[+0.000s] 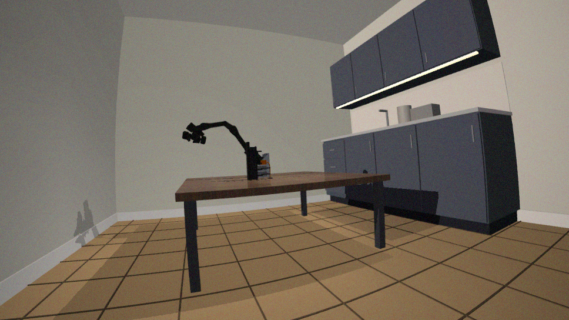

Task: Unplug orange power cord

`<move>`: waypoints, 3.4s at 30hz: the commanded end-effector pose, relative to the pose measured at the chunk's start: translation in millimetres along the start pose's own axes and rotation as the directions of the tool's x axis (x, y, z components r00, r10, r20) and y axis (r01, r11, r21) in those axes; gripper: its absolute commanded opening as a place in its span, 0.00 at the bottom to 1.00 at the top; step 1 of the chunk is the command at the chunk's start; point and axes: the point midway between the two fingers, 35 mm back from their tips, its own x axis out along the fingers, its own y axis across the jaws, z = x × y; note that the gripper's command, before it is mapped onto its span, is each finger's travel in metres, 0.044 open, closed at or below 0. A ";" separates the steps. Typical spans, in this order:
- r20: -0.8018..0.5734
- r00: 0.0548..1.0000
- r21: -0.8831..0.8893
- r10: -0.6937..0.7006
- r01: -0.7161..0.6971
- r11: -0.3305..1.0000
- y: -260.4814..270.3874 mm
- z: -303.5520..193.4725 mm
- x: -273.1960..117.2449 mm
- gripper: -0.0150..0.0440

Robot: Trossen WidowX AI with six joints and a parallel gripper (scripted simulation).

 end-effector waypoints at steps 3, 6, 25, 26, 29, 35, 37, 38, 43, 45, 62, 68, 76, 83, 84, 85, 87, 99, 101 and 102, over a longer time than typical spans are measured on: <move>0.022 0.994 0.119 0.104 -0.106 0.987 33.4 -10.3 46.2 0.53; 0.034 0.987 0.161 0.159 -0.162 0.973 52.3 -10.3 68.1 0.53; 0.068 0.819 0.270 0.570 -0.565 0.780 233.6 43.5 177.1 0.53; 0.066 0.804 0.268 0.590 -0.584 0.766 245.0 48.4 179.8 0.53; 0.063 0.760 0.256 0.647 -0.639 0.725 279.3 65.0 185.8 0.53; 0.040 0.677 0.208 0.735 -0.725 0.656 341.3 99.7 184.6 0.53; 0.028 0.649 0.187 0.761 -0.751 0.633 361.9 111.1 181.3 0.53; 0.022 0.635 0.176 0.772 -0.763 0.622 372.1 116.8 179.2 0.53; -0.020 0.566 0.110 0.824 -0.818 0.564 424.5 145.0 162.5 0.53; -0.040 0.540 0.079 0.841 -0.837 0.542 445.1 155.6 153.2 0.53; -0.502 0.383 -0.284 0.776 -0.920 0.270 582.7 123.7 59.3 0.53; -0.713 0.376 -0.422 0.592 -0.904 0.066 605.4 79.6 19.2 0.53; -0.826 0.448 -0.526 0.342 -0.832 -0.179 605.8 41.7 -13.1 0.53; -0.826 0.448 -0.526 0.342 -0.832 -0.179 605.8 41.7 -13.1 0.53; -0.826 0.448 -0.526 0.342 -0.832 -0.178 606.7 42.7 -12.0 0.53; -0.826 0.448 -0.526 0.342 -0.832 -0.178 606.5 42.7 -11.9 0.53; -0.826 0.448 -0.526 0.342 -0.832 -0.178 605.3 42.4 -11.4 0.53; -0.826 0.448 -0.526 0.342 -0.832 -0.179 587.9 38.7 -5.4 0.53; -0.826 0.448 -0.526 0.342 -0.832 -0.179 584.8 37.9 -4.4 0.53; -0.826 0.449 -0.526 0.342 -0.832 -0.179 583.3 37.5 -3.9 0.53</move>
